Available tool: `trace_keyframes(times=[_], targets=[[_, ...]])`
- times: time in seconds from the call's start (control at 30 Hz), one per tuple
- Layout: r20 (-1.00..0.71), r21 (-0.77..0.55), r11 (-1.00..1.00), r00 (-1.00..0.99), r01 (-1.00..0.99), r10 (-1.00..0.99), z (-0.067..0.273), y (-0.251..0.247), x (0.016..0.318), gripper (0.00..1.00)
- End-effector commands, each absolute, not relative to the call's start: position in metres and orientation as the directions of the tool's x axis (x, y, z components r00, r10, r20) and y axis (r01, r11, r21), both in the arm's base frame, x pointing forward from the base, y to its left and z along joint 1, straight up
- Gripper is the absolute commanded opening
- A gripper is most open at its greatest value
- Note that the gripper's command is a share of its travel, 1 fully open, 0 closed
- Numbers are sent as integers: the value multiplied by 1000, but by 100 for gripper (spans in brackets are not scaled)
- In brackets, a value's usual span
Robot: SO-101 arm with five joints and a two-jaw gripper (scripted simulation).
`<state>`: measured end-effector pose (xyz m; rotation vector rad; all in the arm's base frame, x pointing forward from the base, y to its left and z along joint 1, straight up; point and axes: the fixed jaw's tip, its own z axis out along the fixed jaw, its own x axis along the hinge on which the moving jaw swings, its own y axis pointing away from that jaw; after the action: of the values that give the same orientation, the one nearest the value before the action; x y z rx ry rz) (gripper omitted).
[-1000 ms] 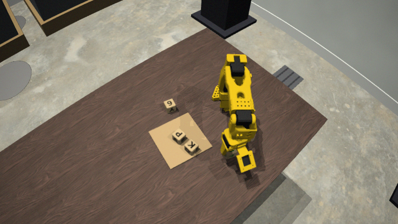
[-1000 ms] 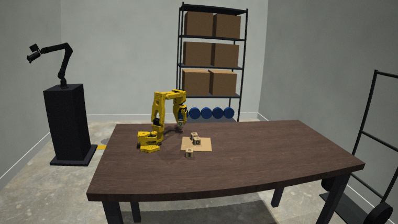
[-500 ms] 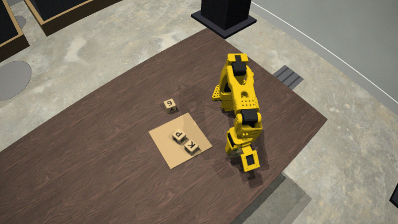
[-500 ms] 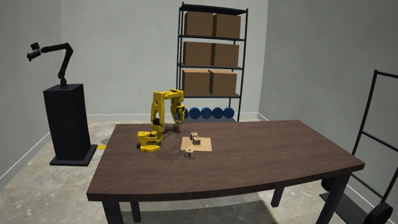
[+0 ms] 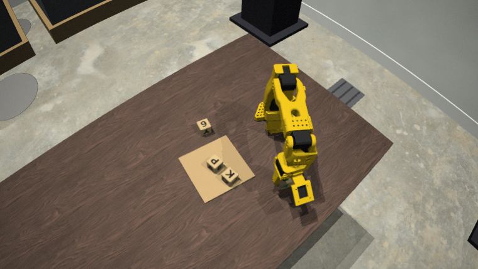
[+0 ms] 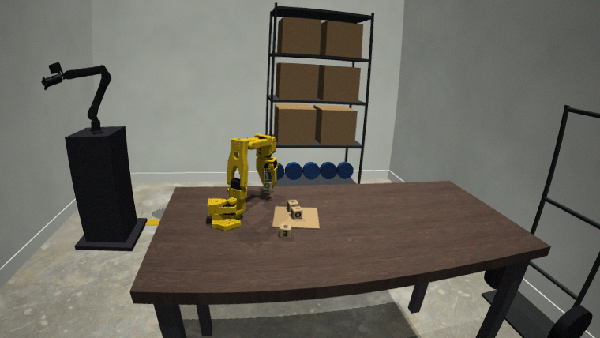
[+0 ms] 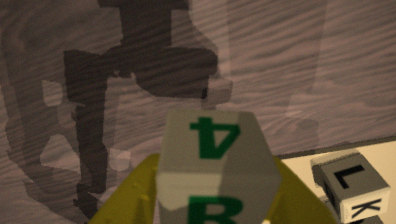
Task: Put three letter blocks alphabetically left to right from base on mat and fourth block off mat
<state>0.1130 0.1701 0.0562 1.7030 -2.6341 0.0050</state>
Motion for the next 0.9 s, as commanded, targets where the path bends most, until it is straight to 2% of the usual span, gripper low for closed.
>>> trace_keyframes(times=[0.0,0.87], targets=[[-126,-24,411,-405,-911,-905,77,182,119,0],[-126,-24,411,-405,-911,-905,71,182,119,0]])
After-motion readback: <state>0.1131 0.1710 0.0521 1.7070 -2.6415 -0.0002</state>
